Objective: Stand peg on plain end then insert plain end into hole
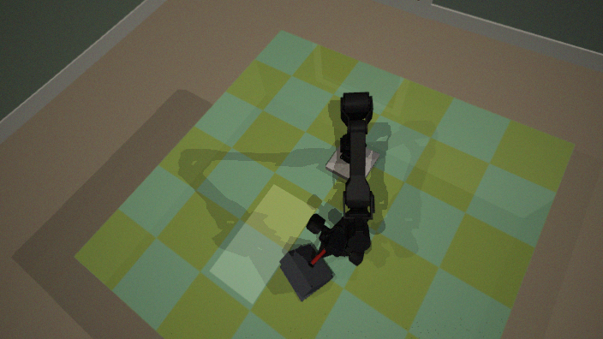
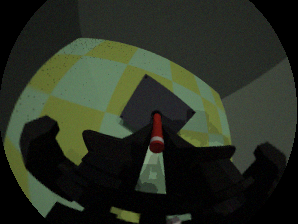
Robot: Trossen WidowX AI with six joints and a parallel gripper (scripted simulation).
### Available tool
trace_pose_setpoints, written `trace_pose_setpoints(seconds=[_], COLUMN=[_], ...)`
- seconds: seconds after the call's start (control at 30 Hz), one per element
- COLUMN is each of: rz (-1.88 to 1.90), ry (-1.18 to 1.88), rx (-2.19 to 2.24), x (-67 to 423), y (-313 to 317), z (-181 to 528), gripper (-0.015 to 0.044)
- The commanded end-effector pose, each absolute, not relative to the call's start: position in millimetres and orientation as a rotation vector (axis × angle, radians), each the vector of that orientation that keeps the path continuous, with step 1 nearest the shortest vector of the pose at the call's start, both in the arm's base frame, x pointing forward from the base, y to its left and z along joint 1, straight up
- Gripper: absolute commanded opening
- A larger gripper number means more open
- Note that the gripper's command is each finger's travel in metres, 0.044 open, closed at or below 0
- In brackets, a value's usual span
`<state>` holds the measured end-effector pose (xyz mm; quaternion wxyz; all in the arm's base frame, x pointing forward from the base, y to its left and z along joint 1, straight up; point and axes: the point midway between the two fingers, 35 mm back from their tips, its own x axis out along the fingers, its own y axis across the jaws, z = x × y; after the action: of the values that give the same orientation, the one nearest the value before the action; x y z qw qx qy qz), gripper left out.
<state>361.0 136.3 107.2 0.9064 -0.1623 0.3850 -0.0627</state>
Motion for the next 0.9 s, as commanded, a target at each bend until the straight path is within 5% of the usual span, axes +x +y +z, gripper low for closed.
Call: trace_pose_setpoints(seconds=[0.0,0.87], rz=[-0.131,-0.131], ry=[0.795,0.794], rx=[-0.334,-0.334], x=[360.9,370.3], y=[136.1,134.7], z=[107.5,96.7], gripper=[0.0000,0.0000])
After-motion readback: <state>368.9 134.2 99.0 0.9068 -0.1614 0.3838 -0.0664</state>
